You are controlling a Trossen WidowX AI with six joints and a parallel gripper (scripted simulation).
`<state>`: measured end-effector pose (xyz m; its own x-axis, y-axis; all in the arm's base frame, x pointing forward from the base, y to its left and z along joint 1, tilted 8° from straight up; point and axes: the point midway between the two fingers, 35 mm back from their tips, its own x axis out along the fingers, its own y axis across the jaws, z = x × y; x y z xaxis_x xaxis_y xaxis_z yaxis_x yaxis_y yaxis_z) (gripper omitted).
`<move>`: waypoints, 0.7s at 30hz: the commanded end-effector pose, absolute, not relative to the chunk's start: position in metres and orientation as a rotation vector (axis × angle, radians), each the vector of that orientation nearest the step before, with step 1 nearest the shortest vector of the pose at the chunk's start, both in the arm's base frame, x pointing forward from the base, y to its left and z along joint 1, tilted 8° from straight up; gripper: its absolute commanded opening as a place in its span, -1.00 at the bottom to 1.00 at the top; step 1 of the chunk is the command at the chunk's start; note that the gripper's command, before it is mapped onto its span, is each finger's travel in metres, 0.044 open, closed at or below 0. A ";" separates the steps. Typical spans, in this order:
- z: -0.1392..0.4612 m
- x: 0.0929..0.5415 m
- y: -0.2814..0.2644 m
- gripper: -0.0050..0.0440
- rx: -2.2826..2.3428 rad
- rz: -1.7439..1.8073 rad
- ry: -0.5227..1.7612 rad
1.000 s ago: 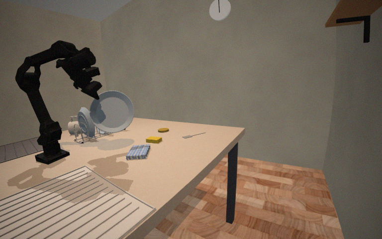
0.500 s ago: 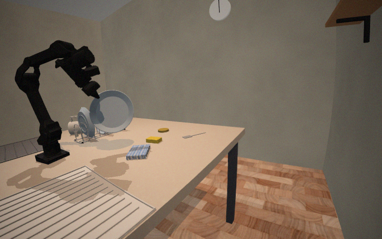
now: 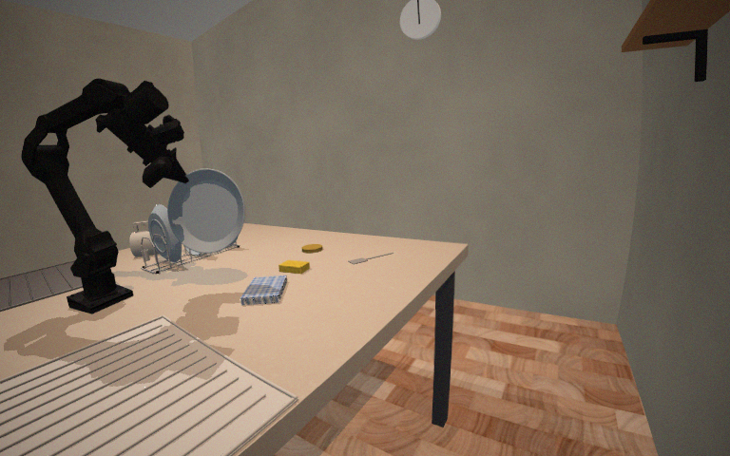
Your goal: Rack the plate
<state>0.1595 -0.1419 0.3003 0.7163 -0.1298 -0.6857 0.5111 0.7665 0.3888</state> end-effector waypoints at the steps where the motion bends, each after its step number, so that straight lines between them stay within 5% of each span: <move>1: 0.307 0.160 -0.138 -0.80 0.633 -0.406 0.636; 21: 0.306 0.161 -0.136 -0.80 0.751 -0.497 0.598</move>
<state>0.1600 -0.1398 0.3019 0.7211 -0.1691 -0.6719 0.5856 0.6670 0.4606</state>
